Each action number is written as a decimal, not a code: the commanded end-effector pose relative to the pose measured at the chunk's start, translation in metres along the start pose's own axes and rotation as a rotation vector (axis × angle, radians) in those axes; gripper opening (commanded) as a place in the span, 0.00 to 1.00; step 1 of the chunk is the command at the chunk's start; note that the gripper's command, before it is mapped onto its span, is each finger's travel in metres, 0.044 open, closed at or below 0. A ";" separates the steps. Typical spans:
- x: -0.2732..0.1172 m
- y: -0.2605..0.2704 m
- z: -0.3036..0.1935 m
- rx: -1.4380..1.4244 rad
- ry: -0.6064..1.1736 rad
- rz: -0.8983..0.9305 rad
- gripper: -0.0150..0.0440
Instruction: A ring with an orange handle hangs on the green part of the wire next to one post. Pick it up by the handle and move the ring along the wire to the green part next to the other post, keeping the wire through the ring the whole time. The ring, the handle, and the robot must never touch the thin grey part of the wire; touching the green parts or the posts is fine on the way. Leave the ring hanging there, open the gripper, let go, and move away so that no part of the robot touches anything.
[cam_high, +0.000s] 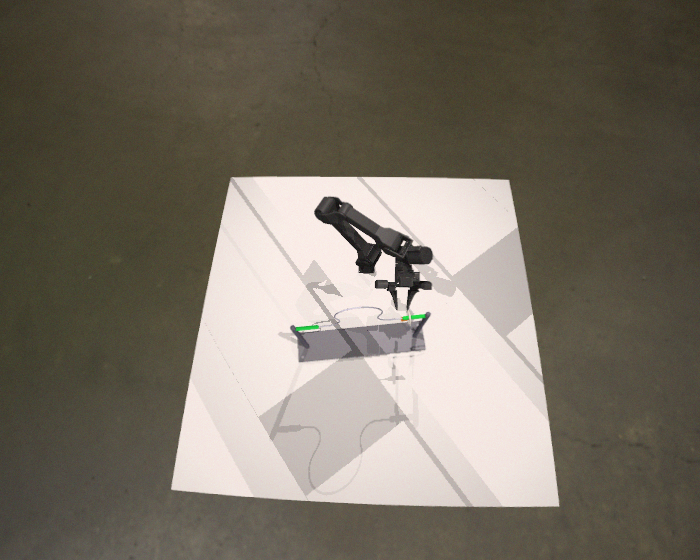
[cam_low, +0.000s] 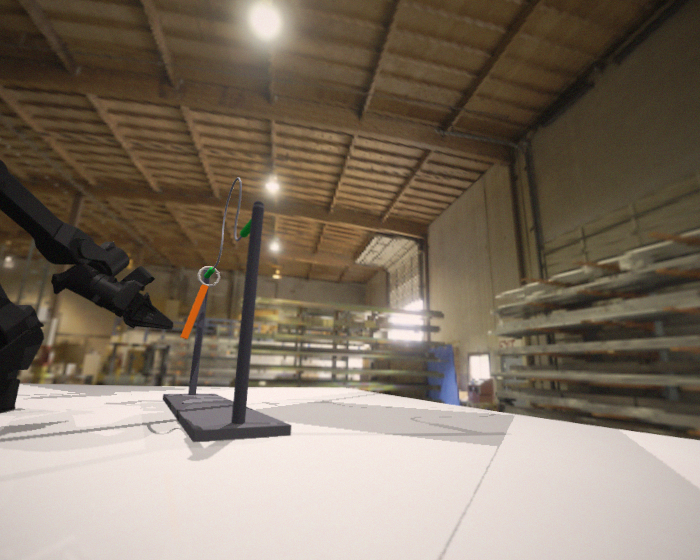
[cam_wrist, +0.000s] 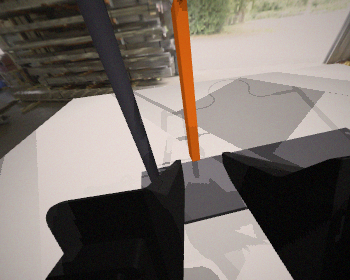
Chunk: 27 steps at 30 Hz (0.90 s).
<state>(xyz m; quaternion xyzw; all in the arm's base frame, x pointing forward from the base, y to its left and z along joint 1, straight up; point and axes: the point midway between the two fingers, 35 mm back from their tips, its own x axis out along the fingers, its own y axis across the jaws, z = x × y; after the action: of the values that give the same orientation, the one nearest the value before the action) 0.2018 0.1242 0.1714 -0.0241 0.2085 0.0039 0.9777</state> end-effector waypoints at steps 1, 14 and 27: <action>-0.001 0.000 0.003 0.008 -0.005 -0.002 0.53; -0.001 0.000 0.003 0.008 -0.005 -0.002 0.53; -0.050 0.000 0.001 -0.001 -0.004 0.001 1.00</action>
<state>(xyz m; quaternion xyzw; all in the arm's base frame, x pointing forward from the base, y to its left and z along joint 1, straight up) 0.1633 0.1238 0.1817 -0.0296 0.2174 0.0027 0.9756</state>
